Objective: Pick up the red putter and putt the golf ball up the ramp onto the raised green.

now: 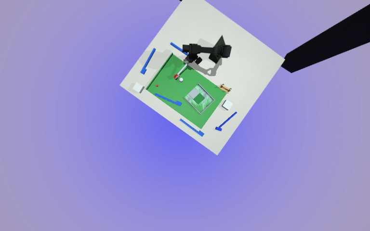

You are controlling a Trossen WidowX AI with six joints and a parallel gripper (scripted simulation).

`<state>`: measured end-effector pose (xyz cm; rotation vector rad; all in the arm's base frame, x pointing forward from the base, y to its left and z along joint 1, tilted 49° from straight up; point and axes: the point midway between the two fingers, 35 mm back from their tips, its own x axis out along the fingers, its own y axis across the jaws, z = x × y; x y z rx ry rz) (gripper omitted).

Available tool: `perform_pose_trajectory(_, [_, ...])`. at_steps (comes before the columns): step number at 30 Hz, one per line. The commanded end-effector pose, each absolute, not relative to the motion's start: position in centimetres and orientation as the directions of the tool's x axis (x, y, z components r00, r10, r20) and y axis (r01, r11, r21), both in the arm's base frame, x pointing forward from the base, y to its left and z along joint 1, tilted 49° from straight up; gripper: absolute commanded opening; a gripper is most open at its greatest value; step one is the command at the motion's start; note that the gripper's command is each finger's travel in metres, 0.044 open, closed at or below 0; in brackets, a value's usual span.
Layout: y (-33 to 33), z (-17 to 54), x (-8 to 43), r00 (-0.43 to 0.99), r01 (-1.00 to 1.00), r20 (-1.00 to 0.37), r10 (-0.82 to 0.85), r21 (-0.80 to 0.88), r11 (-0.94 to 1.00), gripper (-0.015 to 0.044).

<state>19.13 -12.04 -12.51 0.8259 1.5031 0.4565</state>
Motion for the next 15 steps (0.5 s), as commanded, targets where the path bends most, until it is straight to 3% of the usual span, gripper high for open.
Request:
perform_pose_trajectory(1, [-11.39,-12.9,19.07,0.062,0.23,-0.678,0.732,0.723,0.651,0.0])
perform_pose_trajectory(15, [-11.55,-12.99,19.12,0.056,0.222,-0.684,0.727,0.719,0.659,0.0])
